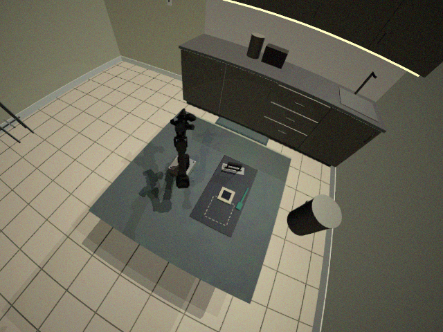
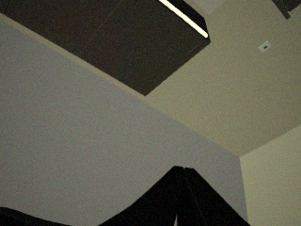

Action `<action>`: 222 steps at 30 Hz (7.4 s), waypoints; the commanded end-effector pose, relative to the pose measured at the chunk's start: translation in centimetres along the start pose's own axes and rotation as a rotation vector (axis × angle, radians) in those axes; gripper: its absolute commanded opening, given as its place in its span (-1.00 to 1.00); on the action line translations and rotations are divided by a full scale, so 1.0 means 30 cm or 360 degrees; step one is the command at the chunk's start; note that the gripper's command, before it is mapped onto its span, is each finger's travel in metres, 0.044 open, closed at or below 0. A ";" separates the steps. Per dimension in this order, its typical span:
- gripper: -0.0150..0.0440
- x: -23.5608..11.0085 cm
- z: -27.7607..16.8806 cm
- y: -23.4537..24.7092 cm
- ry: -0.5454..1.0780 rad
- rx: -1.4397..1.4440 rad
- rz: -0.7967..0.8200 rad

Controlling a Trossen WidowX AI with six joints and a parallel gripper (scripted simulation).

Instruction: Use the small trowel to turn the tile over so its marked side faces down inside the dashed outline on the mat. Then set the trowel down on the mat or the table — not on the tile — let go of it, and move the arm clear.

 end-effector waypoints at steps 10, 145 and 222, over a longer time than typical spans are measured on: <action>-0.15 0.000 0.000 0.000 0.0000 0.0000 0.0000; 0.42 -0.566 1.418 0.671 -0.1682 -0.0789 -0.2655; -0.05 -0.619 1.525 0.591 -0.0827 -0.1413 -0.3161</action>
Point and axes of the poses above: the point midway between the two fingers, 35 mm back from their tips, its own x axis out along the fingers, its own y axis across the jaws, z = x × y, the point moved 5 cm from there along -x, back along the fingers, and after that the axes turned 1 degree about x, right-handed, at the moved point
